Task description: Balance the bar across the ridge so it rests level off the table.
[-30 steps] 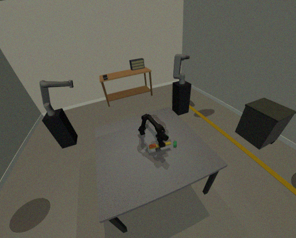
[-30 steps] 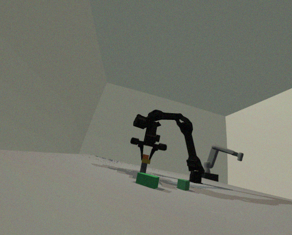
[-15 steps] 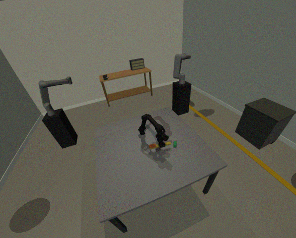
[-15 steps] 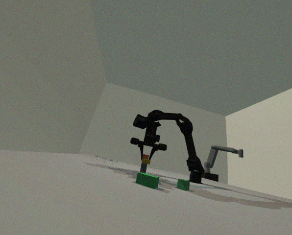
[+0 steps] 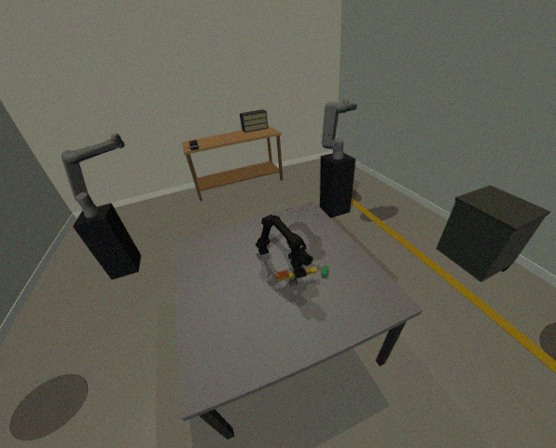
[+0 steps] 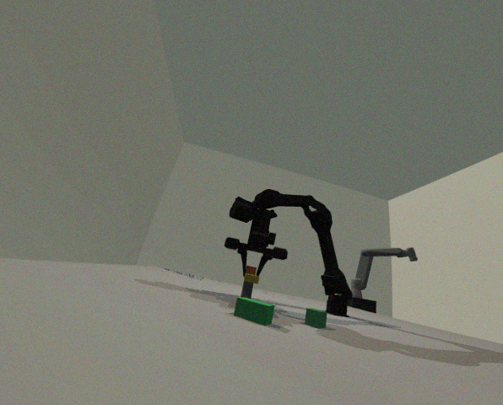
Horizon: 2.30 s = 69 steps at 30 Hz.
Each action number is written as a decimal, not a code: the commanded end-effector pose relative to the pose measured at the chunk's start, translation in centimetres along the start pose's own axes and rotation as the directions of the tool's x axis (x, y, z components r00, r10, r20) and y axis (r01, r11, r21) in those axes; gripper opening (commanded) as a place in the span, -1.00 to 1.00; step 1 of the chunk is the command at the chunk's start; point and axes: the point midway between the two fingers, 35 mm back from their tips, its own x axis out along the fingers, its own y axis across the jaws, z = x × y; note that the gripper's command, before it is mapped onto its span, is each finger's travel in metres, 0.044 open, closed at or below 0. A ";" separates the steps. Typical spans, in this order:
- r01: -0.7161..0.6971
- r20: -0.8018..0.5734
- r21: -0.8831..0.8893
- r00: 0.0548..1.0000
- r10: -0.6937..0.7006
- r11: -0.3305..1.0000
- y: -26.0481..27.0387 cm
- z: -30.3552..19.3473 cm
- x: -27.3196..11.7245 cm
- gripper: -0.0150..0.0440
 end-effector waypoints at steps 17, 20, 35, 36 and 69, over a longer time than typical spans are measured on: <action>0.000 0.000 0.000 1.000 0.000 1.000 0.0 0.0 0.0 0.07; 0.000 0.000 0.000 1.000 0.000 1.000 0.0 0.0 0.0 0.07; 0.000 0.000 0.000 1.000 0.000 1.000 0.0 0.0 0.0 0.08; 0.000 0.000 0.000 1.000 0.000 1.000 0.0 0.0 0.0 0.08; 0.000 0.000 0.000 1.000 0.000 1.000 0.0 0.0 0.0 0.14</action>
